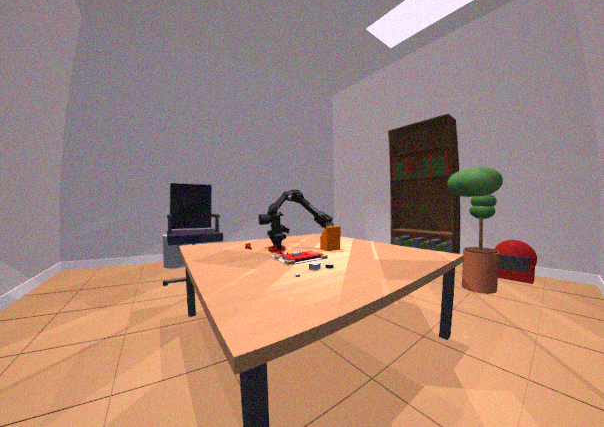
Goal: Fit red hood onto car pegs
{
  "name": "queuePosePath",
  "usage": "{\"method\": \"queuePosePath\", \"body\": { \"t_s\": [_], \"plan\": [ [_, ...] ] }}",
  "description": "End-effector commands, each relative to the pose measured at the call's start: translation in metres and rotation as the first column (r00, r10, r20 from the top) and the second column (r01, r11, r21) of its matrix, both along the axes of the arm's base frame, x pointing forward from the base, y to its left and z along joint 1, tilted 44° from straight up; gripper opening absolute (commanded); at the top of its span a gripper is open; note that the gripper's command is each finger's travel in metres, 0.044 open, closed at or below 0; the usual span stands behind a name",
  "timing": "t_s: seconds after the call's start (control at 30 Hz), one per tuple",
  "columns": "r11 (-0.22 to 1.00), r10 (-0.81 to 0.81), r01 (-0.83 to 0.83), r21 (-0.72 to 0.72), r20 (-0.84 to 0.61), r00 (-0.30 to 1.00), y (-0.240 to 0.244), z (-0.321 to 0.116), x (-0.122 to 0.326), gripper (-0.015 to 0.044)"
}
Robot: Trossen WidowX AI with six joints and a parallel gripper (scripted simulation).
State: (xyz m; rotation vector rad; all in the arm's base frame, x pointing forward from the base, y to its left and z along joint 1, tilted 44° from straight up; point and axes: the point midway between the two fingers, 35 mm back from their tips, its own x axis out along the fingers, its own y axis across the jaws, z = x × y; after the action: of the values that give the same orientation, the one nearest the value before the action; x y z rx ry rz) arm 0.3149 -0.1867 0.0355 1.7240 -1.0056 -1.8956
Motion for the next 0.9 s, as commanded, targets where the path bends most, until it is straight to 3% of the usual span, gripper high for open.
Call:
{"method": "queuePosePath", "body": {
  "t_s": [0.0, 0.17, 0.4, 0.87],
  "plan": [
    [1.0, -0.002, 0.002, 0.0, 0.003, 1.0, 0.0, 0.001, 0.0, 0.042],
    [1.0, 0.003, -0.003, 0.003, 0.007, 1.0, 0.006, 0.006, 0.002, 0.044],
    [0.999, 0.038, -0.039, 0.029, 0.043, 0.998, 0.053, 0.056, 0.008, 0.044],
    [0.999, 0.047, -0.048, 0.022, 0.041, 0.998, 0.051, 0.052, 0.009, 0.044]
  ]
}}
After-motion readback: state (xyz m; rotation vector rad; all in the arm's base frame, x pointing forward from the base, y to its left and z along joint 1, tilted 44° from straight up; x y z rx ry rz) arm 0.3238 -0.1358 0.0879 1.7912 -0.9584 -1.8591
